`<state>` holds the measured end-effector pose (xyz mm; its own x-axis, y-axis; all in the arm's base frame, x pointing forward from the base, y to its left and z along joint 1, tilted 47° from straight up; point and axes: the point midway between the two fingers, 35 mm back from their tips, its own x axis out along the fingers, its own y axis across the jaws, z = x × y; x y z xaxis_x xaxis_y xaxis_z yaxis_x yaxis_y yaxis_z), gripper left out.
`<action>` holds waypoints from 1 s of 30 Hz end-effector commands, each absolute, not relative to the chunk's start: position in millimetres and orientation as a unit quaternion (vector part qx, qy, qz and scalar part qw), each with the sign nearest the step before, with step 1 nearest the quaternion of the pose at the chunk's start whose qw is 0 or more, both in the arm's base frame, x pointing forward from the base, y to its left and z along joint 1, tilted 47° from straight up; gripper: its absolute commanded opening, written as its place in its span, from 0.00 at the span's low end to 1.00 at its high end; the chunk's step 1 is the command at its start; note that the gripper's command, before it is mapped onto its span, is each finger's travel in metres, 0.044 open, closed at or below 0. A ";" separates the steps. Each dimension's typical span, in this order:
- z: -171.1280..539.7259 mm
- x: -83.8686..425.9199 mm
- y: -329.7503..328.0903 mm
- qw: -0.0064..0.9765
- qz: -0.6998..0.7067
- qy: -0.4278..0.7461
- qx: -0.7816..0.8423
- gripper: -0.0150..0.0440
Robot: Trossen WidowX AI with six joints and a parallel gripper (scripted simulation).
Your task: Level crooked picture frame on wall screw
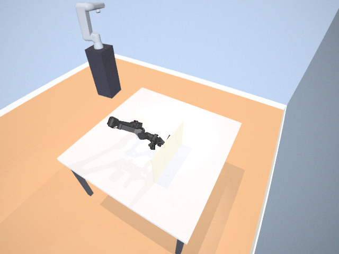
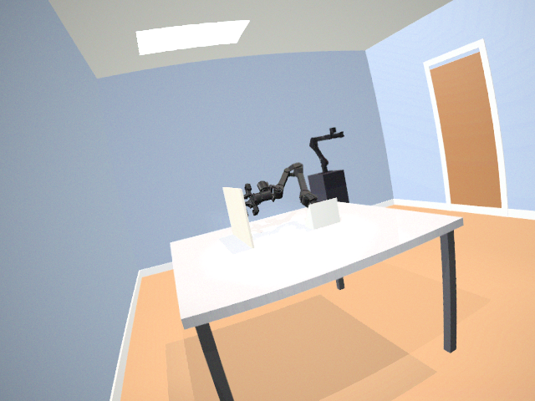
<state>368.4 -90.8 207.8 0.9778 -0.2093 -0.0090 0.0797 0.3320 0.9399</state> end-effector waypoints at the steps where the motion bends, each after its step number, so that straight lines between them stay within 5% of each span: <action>1: 207.3 368.4 -91.0 0.816 -0.089 -0.056 0.569 0.25; 30: 207.2 368.4 -91.0 0.854 -0.093 -0.050 0.510 0.25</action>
<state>368.5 -90.7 207.8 0.9780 -0.2085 -0.0081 0.0996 0.4321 0.8963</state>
